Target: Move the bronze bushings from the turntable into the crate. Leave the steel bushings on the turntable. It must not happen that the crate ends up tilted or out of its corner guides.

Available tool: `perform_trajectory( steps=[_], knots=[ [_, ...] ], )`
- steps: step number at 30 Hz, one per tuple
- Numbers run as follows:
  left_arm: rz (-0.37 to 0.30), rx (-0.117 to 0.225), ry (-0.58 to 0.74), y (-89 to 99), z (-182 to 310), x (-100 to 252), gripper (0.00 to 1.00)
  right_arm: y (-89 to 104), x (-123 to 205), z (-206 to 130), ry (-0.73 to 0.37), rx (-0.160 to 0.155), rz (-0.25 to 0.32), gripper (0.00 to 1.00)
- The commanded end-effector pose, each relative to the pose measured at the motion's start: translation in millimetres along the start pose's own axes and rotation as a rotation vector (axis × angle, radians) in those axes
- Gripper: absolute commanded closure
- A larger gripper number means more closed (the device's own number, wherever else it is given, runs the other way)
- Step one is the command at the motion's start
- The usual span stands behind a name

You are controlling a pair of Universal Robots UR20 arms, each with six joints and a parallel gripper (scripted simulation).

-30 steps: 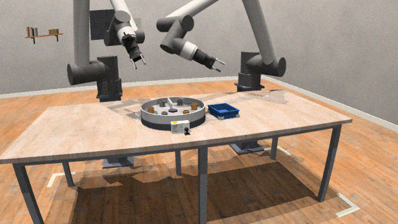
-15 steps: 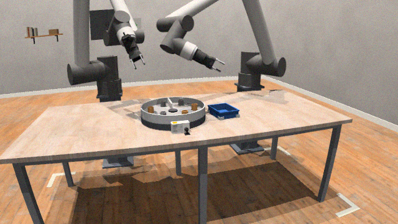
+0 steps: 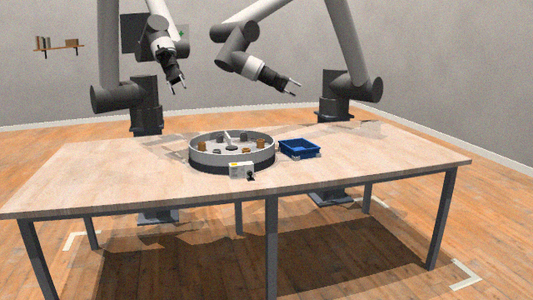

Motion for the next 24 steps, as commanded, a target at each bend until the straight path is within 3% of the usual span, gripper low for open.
perform_trajectory(
  steps=[1, 8, 21, 24],
  knots=[
    [-0.001, 0.000, 0.001, 0.5, 0.9, 0.0, 0.00, 2.8, 13.7, 23.6, -0.061, -0.018, 0.007, 0.00],
    [-0.001, 0.000, 0.001, 0.5, 0.9, 0.0, 0.00, 6.9, 30.6, 57.1, -0.144, -0.042, 0.016, 0.00],
    [-0.001, 0.000, 0.001, 0.5, 0.9, 0.0, 0.00, 30.7, 84.2, 188.7, -0.465, -0.130, 0.060, 0.00],
    [-0.001, 0.000, 0.001, 0.5, 0.9, 0.0, 0.00, 33.6, 88.4, 201.5, -0.496, -0.138, 0.065, 0.00]
  ],
)
Point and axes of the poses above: on each arm, the point where the finger pads meet when closed, its own y axis back along the fingers, its own z axis across the jaws, x = y × z, the point moved 6 cm from there along y, back along the fingers, and after that the axes turned 5 degrees about -y, right-handed, at the moved point
